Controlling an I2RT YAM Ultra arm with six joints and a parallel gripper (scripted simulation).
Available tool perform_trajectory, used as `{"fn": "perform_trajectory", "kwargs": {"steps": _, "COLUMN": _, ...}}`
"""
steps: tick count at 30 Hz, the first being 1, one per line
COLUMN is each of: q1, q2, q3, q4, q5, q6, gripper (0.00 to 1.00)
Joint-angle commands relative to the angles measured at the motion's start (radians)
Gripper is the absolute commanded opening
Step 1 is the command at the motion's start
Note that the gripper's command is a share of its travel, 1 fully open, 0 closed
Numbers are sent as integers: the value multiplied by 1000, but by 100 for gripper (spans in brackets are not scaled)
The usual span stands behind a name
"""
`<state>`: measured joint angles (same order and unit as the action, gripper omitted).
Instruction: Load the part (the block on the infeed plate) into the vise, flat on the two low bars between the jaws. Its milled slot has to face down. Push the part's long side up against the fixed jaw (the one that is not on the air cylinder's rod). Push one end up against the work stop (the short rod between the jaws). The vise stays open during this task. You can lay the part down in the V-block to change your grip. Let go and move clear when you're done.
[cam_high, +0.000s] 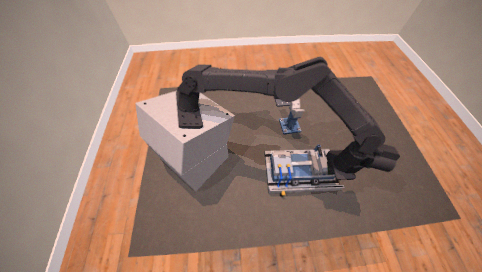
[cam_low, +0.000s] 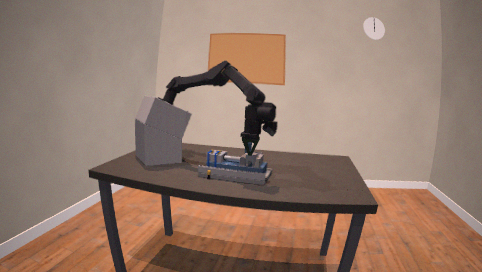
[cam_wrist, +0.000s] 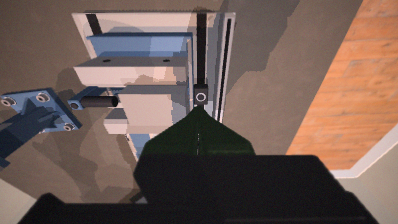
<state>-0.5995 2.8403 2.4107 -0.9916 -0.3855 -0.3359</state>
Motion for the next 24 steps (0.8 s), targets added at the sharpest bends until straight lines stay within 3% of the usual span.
{"fn": "perform_trajectory", "kwargs": {"steps": 1, "q1": -10, "q2": 11, "q3": 8, "q4": 12, "q5": 3, "q6": 3, "gripper": 0}}
{"fn": "perform_trajectory", "kwargs": {"steps": 24, "q1": -1, "q2": 24, "q3": 27, "q4": 20, "q5": 5, "q6": 9, "gripper": 0}}
